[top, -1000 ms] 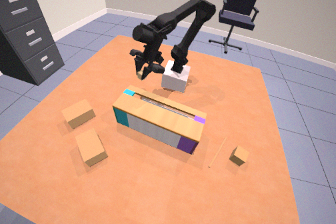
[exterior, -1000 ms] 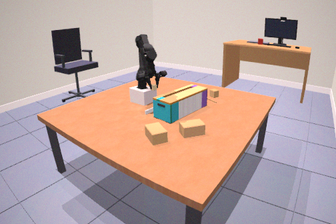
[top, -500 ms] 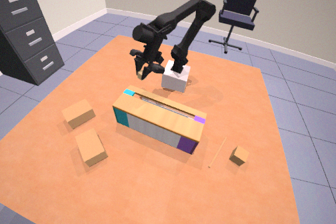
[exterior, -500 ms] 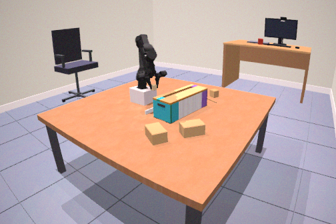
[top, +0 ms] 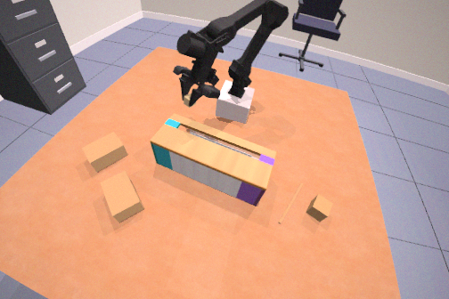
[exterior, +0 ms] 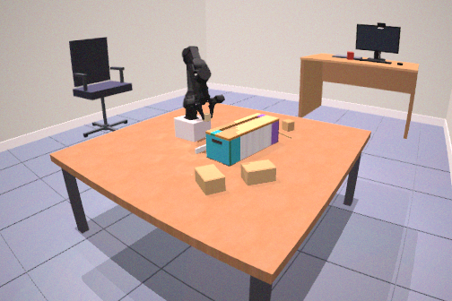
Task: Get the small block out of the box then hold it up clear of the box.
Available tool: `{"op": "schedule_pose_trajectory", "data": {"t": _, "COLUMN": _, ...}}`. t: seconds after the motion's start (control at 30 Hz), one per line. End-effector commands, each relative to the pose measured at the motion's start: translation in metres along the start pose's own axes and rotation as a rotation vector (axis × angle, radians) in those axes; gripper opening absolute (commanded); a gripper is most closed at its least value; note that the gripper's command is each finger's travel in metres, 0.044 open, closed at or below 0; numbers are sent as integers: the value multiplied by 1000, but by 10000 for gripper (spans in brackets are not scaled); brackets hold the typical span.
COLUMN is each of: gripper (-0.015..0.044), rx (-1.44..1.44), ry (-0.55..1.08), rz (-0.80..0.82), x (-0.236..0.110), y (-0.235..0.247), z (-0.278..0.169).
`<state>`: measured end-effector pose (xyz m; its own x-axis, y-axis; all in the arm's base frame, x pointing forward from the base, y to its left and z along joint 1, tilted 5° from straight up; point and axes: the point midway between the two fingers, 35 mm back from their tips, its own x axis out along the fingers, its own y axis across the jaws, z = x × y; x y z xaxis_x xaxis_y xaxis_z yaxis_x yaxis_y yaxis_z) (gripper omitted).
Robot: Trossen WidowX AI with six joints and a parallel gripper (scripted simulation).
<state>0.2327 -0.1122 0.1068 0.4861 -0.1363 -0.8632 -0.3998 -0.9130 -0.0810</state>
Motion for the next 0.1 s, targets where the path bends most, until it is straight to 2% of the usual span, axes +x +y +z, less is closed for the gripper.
{"op": "schedule_pose_trajectory", "data": {"t": 0.0, "gripper": 0, "rx": 2, "ry": 4, "rz": 3, "x": -1, "y": 0, "z": -2}}
{"op": "schedule_pose_trajectory", "data": {"t": 0.07, "gripper": 0, "rx": 2, "ry": 4, "rz": 3, "x": -1, "y": 0, "z": -2}}
